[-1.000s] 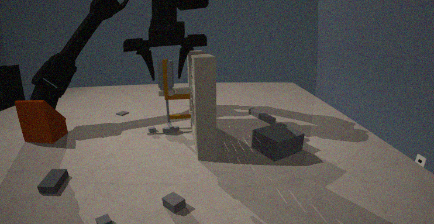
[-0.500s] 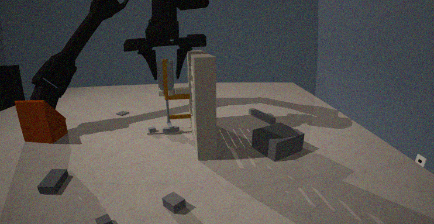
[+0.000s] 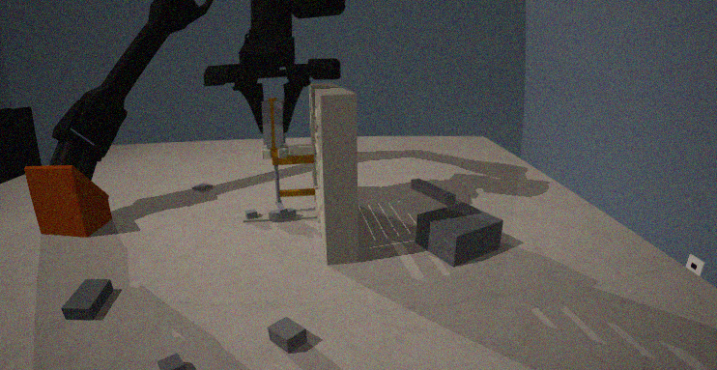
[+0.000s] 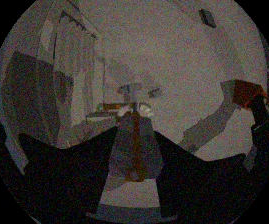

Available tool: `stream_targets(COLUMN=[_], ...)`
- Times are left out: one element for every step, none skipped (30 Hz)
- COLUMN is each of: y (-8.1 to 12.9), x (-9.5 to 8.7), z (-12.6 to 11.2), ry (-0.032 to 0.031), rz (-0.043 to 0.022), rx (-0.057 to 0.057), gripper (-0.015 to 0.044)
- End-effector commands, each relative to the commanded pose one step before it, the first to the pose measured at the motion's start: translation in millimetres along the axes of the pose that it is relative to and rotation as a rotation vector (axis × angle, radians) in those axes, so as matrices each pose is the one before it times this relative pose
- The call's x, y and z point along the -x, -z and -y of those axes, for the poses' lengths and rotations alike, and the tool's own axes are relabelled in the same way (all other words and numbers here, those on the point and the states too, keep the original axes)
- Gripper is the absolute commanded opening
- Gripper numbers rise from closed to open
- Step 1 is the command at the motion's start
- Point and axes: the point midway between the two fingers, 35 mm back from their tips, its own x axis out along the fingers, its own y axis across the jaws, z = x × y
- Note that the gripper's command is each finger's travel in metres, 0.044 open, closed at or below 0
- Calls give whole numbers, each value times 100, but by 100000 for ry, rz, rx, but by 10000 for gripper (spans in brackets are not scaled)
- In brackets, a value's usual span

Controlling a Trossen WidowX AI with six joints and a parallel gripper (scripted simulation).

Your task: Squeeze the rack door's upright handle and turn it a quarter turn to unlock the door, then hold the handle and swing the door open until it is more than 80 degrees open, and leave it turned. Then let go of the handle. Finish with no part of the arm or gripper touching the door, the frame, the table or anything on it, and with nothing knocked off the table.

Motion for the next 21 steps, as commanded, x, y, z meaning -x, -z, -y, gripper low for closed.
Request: stream_targets(y=[-64, 0, 0, 0, 0, 0, 0, 0, 0, 0, 0, 0, 0, 0, 0, 0, 0, 0, 0, 0, -7], x=[-15, 0, 0, 0, 0, 0, 0, 0, 0, 0, 0, 0, 0, 0, 0, 0, 0, 0, 0, 0, 0], z=[-4, 0, 0, 0, 0, 0, 0, 0, 0, 0, 0, 0, 0, 0, 0, 0, 0, 0, 0, 0, 11], ry=[51, 0, 0, 0, 0, 0, 0, 0, 0, 0, 0, 0, 0, 0, 0, 0, 0, 0, 0, 0, 0], rz=[281, 0, 0, 0, 0, 0, 0, 0, 0, 0, 0, 0, 0, 0, 0, 0, 0, 0, 0, 0, 1], rx=[-239, 0, 0, 0, 0, 0, 0, 0, 0, 0, 0, 0, 0, 0, 0, 0, 0, 0, 0, 0, 320], gripper=[121, 114, 107, 101, 94, 87, 81, 74, 67, 61, 54, 47, 41, 34, 27, 21, 14, 9, 9, 9, 9])
